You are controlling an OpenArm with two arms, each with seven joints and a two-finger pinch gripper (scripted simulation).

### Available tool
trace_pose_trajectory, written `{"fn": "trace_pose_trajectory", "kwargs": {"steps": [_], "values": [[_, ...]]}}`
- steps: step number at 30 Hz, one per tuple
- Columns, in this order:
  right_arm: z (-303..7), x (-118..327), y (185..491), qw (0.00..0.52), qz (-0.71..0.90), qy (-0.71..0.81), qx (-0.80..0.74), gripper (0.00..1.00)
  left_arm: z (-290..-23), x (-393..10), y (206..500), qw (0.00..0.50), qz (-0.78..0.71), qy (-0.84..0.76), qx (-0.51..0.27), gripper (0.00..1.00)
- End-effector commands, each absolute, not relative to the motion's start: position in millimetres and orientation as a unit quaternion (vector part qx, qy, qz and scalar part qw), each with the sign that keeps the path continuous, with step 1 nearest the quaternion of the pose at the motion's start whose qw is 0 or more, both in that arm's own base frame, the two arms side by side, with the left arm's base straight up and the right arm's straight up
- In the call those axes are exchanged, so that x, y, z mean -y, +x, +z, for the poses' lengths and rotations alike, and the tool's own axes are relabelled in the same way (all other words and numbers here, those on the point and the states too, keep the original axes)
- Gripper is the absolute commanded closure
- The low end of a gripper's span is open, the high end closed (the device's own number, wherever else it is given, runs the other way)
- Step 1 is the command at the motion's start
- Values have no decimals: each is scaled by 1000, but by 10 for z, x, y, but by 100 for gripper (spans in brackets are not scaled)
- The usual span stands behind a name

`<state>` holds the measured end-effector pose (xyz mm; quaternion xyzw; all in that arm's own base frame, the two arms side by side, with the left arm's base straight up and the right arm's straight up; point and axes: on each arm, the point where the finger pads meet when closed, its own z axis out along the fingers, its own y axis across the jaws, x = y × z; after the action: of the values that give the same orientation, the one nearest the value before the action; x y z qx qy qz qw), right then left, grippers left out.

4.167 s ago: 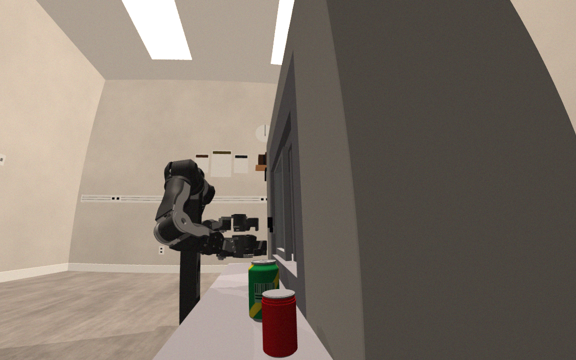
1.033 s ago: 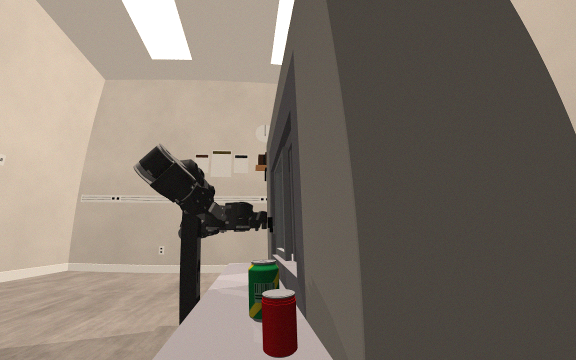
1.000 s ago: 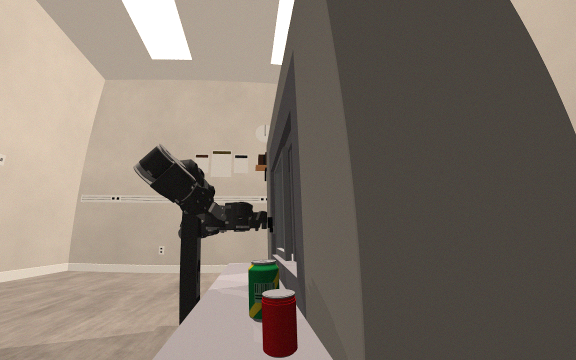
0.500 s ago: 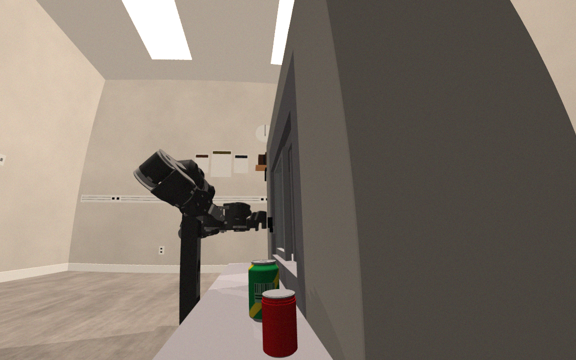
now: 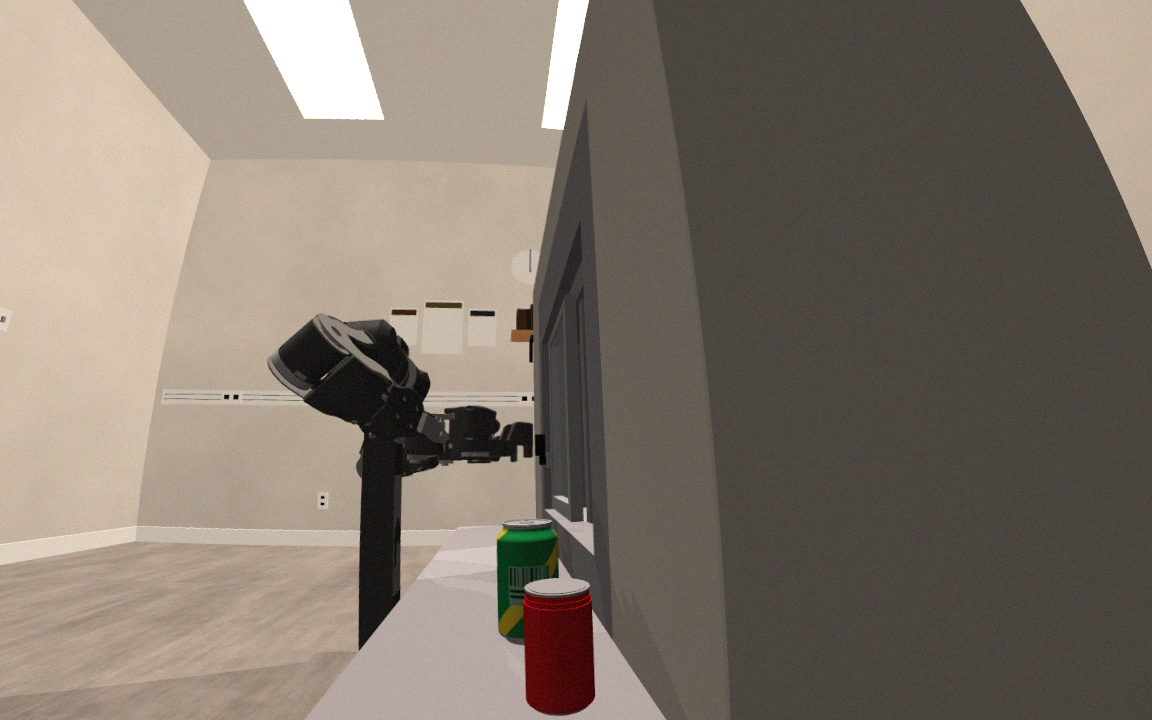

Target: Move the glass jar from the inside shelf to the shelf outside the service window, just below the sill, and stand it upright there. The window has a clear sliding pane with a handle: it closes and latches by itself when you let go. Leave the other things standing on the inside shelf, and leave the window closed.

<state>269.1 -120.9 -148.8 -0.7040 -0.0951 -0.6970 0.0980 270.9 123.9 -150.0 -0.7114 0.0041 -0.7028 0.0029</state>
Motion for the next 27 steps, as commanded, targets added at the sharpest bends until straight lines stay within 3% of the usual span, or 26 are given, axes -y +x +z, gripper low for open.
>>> {"fn": "trace_pose_trajectory", "kwargs": {"steps": [1, 27], "values": [[-1475, 1227, 2695, 85, -699, -704, 90, 100, -1489, -1239, 2708, 3, -704, -710, -4, 0], [-1476, 1205, 2695, 23, -704, -709, 25, 100, -1489, -1239, 2708, 3, -704, -710, -4, 0]]}}
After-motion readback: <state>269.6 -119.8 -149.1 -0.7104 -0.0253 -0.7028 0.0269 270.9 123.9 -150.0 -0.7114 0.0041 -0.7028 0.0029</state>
